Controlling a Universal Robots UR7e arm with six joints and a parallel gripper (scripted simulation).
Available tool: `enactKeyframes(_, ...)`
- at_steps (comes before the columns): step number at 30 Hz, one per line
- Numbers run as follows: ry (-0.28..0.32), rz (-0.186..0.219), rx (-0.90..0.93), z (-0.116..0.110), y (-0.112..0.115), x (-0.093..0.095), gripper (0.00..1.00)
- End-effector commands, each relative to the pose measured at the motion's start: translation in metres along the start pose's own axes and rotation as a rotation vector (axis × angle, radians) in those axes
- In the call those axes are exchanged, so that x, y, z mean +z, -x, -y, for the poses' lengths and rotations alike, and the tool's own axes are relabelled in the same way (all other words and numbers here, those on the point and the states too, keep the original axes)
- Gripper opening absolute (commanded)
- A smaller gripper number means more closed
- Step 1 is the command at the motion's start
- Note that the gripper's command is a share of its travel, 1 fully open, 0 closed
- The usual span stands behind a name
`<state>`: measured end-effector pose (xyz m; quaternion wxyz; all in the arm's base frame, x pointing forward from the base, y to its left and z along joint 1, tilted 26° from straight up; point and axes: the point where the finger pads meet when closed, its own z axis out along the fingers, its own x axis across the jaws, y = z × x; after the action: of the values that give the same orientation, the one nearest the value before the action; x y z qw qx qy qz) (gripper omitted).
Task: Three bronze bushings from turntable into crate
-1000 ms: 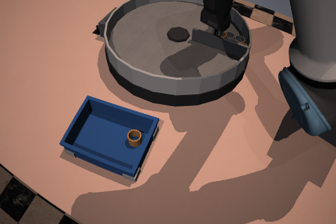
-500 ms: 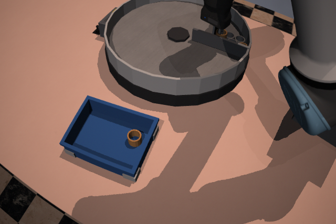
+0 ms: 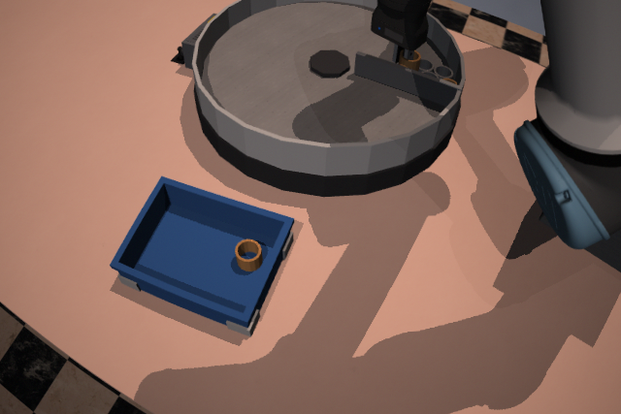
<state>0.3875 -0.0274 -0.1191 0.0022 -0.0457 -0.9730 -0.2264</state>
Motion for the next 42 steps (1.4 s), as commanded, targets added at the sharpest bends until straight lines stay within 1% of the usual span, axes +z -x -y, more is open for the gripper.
enactKeyframes(1, -0.001, 0.001, 0.0, 0.0, 0.0, -0.001, 0.0)
enactKeyframes(4, -0.001, 0.001, 0.0, 0.0, 0.0, -0.001, 0.0)
enactKeyframes(9, -0.001, 0.001, 0.0, 0.0, 0.0, -0.008, 0.0)
enactKeyframes(21, -0.001, 0.001, 0.0, 0.0, 0.0, -0.008, 0.0)
enactKeyframes(26, -0.001, 0.001, 0.0, 0.0, 0.0, -0.016, 0.0)
enactKeyframes(38, -0.001, 0.001, 0.0, 0.0, 0.0, -0.016, 0.0)
enactKeyframes(42, -0.001, 0.001, 0.0, 0.0, 0.0, -0.036, 0.0)
